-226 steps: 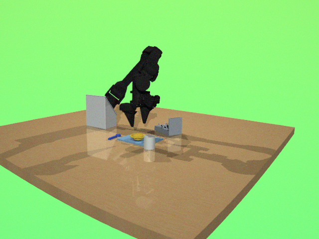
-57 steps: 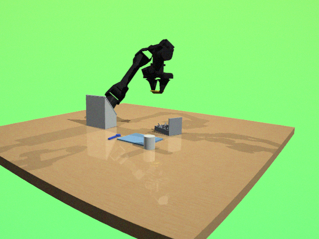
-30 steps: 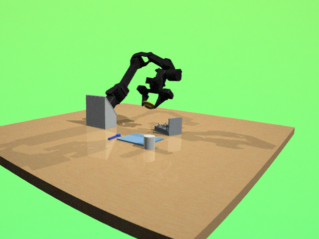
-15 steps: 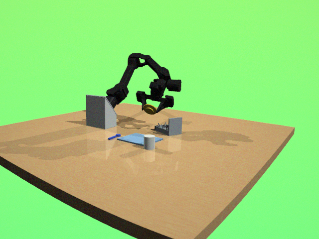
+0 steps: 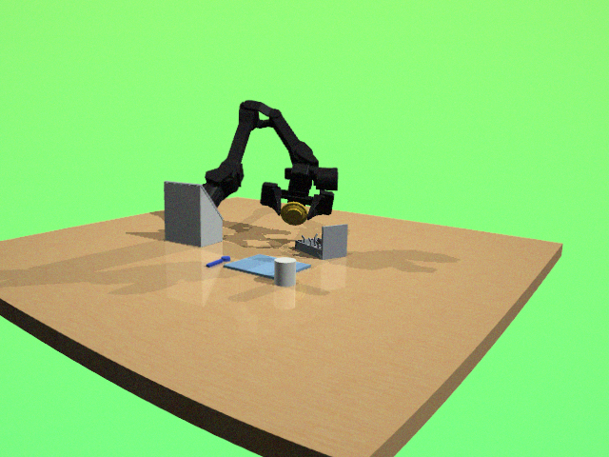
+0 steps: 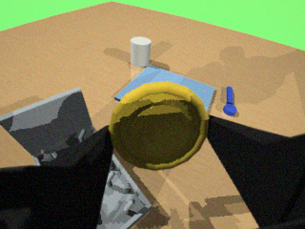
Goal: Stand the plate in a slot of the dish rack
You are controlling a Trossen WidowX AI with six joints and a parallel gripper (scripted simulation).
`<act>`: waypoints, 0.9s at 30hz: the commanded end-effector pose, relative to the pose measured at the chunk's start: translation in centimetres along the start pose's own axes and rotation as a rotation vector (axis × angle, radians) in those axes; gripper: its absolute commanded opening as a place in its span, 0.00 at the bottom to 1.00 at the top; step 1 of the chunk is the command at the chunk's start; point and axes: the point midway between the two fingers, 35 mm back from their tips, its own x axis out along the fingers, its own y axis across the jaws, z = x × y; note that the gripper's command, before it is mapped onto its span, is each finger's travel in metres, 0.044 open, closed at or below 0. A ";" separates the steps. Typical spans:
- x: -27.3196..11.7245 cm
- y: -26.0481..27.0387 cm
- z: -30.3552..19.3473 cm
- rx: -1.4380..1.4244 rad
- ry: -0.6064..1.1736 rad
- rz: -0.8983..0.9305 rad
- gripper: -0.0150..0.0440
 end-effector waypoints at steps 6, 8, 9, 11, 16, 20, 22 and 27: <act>-0.7 1.0 -0.8 -0.044 -0.147 0.155 0.25; -0.9 1.1 -1.0 -0.050 -0.175 0.189 0.25; -1.0 1.2 -1.1 -0.053 -0.188 0.206 0.25; -1.3 1.3 -1.2 -0.057 -0.215 0.241 0.25; -2.1 1.6 -1.7 -0.060 -0.276 0.327 0.25; -2.8 1.6 -2.1 -0.056 -0.321 0.397 0.25; -3.1 1.6 -2.2 -0.051 -0.342 0.431 0.25; -4.1 1.5 -2.6 -0.032 -0.390 0.517 0.25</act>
